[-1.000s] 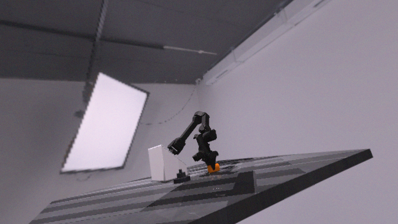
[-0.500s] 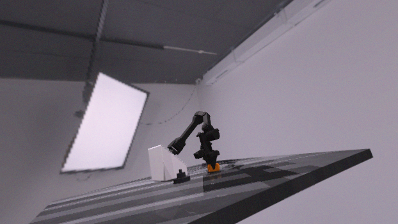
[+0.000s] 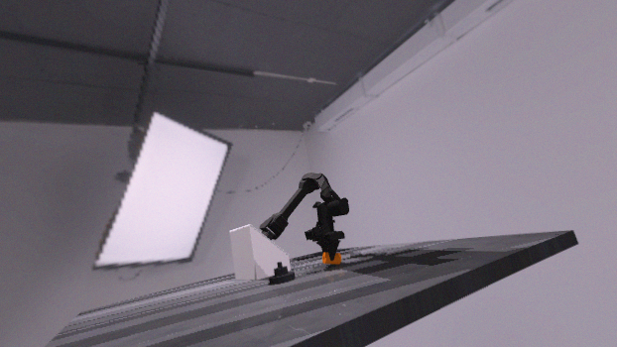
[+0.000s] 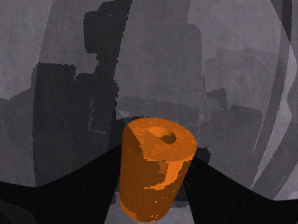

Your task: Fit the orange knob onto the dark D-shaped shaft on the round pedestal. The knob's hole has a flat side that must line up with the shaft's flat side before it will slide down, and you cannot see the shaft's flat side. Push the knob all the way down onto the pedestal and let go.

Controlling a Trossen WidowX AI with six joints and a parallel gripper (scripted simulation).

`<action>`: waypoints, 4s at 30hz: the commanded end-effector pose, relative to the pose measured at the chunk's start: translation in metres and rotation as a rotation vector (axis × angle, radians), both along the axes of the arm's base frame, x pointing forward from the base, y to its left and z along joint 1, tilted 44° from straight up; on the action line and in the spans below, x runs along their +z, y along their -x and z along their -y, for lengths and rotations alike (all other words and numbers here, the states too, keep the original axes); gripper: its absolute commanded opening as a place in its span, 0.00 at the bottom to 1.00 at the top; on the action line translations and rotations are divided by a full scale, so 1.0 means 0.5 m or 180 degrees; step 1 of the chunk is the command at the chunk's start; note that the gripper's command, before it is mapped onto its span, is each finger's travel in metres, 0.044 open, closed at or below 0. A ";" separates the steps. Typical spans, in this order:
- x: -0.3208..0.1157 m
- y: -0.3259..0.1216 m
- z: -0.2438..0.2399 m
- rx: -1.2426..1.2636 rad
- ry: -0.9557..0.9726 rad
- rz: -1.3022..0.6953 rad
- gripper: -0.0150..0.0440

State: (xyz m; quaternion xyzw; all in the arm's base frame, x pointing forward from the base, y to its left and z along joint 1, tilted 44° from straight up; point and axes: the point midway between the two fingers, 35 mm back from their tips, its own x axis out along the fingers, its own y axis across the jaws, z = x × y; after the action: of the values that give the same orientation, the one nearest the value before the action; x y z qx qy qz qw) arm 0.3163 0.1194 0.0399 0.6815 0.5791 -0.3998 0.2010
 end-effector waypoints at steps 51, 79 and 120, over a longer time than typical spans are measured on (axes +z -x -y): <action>0.085 -0.033 -0.072 0.0536 0.2624 -0.0677 0.56; 0.096 -0.036 -0.083 0.0571 0.2709 -0.0688 0.69; 0.211 -0.022 0.031 0.0471 0.2629 -0.0353 1.00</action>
State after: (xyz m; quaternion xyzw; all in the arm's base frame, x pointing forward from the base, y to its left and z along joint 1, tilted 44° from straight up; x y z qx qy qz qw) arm 0.3324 0.1048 0.1470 0.4879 0.4207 -0.6187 0.4496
